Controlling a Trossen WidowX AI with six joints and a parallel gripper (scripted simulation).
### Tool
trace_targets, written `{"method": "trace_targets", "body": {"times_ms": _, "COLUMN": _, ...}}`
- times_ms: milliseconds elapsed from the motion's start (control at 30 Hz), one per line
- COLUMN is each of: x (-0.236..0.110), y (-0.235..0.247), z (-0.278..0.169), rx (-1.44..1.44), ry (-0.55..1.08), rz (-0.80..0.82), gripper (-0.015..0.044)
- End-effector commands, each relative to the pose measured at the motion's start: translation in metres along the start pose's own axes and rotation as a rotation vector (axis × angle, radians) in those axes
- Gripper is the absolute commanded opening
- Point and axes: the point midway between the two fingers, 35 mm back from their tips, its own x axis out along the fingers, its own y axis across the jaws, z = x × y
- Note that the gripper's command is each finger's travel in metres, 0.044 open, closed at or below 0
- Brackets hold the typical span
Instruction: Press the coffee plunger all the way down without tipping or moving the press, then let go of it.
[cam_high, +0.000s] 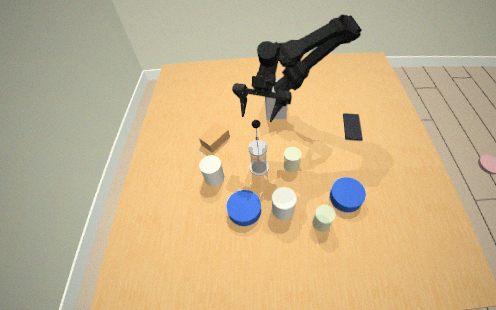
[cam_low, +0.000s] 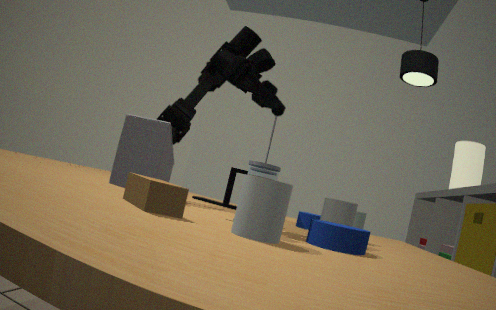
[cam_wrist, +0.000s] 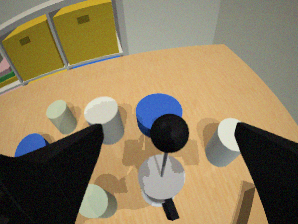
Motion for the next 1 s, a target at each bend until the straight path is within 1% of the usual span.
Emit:
{"method": "trace_targets", "body": {"times_ms": 0, "x": 0.007, "y": -0.001, "z": -0.004, "rx": 0.012, "ry": 0.009, "rz": -0.002, "gripper": 0.0440}}
{"method": "trace_targets", "body": {"times_ms": 300, "x": 0.019, "y": 0.000, "z": -0.005, "rx": 0.013, "ry": 0.006, "rz": 0.000, "gripper": 0.0440}}
{"method": "trace_targets", "body": {"times_ms": 700, "x": 0.019, "y": 0.000, "z": -0.005, "rx": 0.013, "ry": 0.006, "rz": 0.000, "gripper": 0.0125}}
{"method": "trace_targets", "body": {"times_ms": 767, "x": 0.019, "y": 0.000, "z": -0.005, "rx": 0.013, "ry": 0.006, "rz": 0.000, "gripper": 0.0113}}
{"method": "trace_targets", "body": {"times_ms": 967, "x": 0.019, "y": 0.000, "z": -0.005, "rx": 0.013, "ry": 0.006, "rz": 0.000, "gripper": 0.0113}}
